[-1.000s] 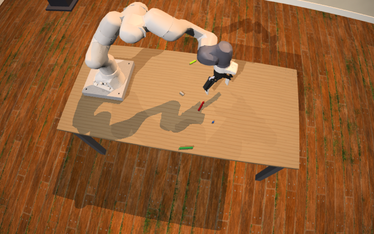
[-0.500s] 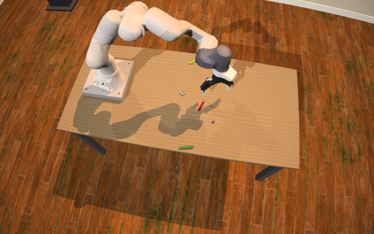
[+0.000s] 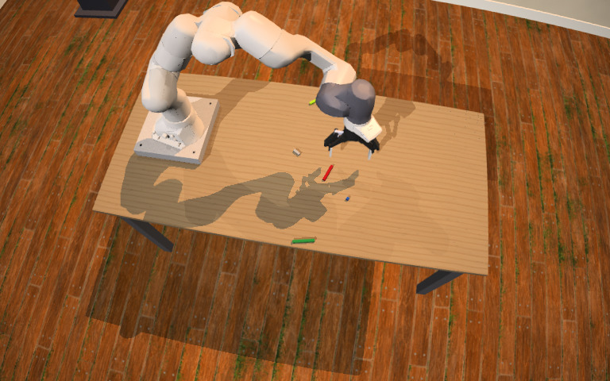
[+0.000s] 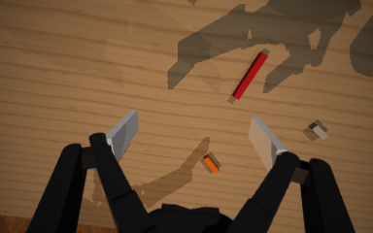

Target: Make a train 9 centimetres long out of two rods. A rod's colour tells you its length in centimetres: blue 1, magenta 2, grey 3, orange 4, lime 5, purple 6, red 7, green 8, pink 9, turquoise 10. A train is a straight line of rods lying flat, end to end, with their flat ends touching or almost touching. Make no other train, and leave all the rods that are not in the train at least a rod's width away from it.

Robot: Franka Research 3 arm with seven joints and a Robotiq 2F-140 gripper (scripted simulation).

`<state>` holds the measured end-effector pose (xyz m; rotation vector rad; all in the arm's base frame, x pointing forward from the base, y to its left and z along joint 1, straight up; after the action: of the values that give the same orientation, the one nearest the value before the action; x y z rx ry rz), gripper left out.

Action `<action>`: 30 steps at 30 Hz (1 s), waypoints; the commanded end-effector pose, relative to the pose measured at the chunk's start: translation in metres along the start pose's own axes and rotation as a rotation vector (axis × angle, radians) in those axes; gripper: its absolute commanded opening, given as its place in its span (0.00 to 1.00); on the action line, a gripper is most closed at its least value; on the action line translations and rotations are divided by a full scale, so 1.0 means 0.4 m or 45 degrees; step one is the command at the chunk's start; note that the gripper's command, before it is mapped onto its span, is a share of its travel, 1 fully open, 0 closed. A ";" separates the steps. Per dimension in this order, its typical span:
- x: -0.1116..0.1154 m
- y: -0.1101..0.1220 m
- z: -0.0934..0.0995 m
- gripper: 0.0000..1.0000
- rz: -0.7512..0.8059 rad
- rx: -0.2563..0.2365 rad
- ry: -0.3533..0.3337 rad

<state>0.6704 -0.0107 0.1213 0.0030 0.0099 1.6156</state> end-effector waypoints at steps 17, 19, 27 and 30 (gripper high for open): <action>-0.078 0.022 0.001 1.00 -0.600 -0.004 0.001; -0.087 0.024 0.001 1.00 -0.649 -0.005 0.001; -0.120 0.034 0.001 1.00 -0.837 -0.005 0.000; -0.134 0.039 0.001 1.00 -0.912 -0.005 0.000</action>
<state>0.6595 -0.0629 0.1237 -0.0038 0.0016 1.0475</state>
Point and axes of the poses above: the point where the finger pads meet when closed, its own z axis back along the fingers, its own y axis across the jaws, x = y × z, the point moved 9 cm from there along z, back along the fingers, and after that the axes turned 4 degrees about -z, right-handed, at the moved point
